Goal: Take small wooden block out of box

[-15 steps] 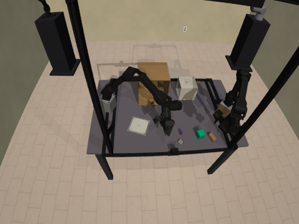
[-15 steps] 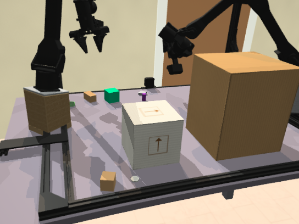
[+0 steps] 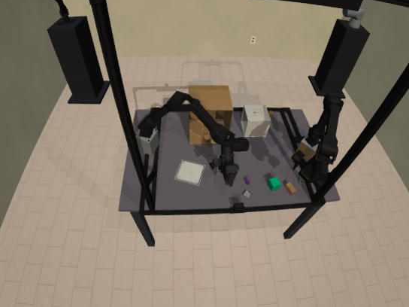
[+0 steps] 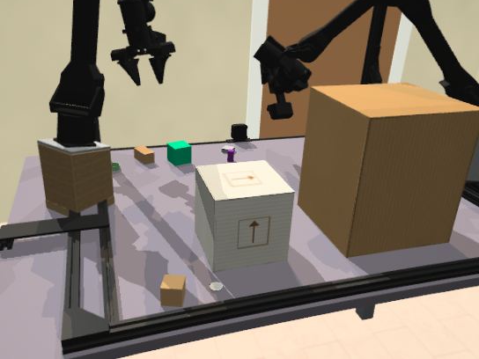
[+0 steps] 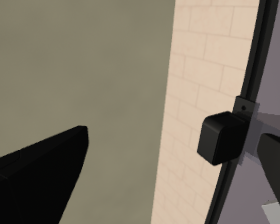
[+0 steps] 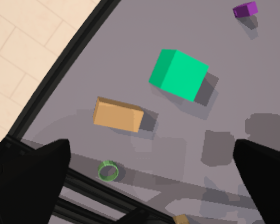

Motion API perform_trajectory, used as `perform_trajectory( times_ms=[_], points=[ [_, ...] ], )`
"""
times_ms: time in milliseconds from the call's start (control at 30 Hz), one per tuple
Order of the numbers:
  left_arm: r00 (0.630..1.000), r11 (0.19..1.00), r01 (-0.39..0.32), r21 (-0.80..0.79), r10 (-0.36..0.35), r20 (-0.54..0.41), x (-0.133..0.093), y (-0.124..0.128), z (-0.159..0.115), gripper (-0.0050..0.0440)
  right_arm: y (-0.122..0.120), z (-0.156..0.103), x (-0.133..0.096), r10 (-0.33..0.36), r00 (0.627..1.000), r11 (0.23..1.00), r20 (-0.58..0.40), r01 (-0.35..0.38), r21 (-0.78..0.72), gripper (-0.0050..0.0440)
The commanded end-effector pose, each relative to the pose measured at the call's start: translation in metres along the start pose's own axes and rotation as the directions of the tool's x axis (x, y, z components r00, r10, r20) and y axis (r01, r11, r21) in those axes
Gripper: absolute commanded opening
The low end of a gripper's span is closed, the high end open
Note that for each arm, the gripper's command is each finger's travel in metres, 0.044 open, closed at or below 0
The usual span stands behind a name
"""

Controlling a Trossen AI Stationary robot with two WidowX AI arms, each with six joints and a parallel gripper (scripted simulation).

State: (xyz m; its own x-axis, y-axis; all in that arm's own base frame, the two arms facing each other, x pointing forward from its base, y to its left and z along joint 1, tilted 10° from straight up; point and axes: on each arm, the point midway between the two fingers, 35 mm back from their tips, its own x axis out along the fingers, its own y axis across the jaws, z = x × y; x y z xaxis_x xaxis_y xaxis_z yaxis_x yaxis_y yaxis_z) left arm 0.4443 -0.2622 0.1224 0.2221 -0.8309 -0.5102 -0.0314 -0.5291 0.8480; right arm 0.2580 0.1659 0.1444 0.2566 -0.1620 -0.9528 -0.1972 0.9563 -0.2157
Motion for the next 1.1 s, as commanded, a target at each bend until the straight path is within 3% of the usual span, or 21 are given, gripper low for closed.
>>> perform_trajectory(
  times_ms=[0, 100, 233, 533, 600, 633, 800, 1067],
  points=[
    [1.000, 1.000, 0.000, 0.000, 0.000, 0.000, 0.000, 0.000, 0.000, 0.0400, 0.000, 0.000, 0.000, 0.000, 1.000, 1.000, 0.000, 0.000, 0.000, 0.0400],
    [1.000, 0.998, 0.014, -0.060, -0.016, -0.019, -0.001, -0.004, 0.001, 0.0400, -0.005, 0.007, 0.005, -0.009, 1.000, 1.000, 0.030, 0.008, 0.025, 0.0400],
    [0.988, 0.946, 0.053, -0.318, -0.096, -0.123, -0.011, -0.027, 0.006, 0.0400, -0.038, 0.032, 0.028, -0.089, 0.984, 0.985, 0.151, 0.065, 0.158, 0.0400],
    [0.951, 0.768, -0.015, -0.640, -0.186, -0.245, -0.027, -0.054, 0.015, 0.0400, -0.085, 0.058, 0.048, -0.216, 0.933, 0.934, 0.287, 0.112, 0.340, 0.0400],
    [0.951, 0.768, -0.015, -0.640, -0.186, -0.245, -0.027, -0.054, 0.015, 0.0400, -0.085, 0.058, 0.048, -0.216, 0.933, 0.934, 0.287, 0.112, 0.340, 0.0400],
    [0.946, 0.707, -0.047, -0.706, -0.196, -0.259, -0.029, -0.057, 0.016, 0.0400, -0.089, 0.066, 0.048, -0.230, 0.918, 0.923, 0.324, 0.100, 0.371, 0.0400],
    [0.904, 0.549, -0.157, -0.821, -0.255, -0.344, -0.042, -0.076, 0.024, 0.0400, -0.129, 0.068, 0.059, -0.349, 0.867, 0.858, 0.356, 0.143, 0.493, 0.0400],
    [0.837, 0.266, -0.369, -0.891, -0.321, -0.443, -0.062, -0.099, 0.036, 0.0400, -0.178, 0.067, 0.064, -0.502, 0.775, 0.743, 0.385, 0.159, 0.650, 0.0400]
  ],
)
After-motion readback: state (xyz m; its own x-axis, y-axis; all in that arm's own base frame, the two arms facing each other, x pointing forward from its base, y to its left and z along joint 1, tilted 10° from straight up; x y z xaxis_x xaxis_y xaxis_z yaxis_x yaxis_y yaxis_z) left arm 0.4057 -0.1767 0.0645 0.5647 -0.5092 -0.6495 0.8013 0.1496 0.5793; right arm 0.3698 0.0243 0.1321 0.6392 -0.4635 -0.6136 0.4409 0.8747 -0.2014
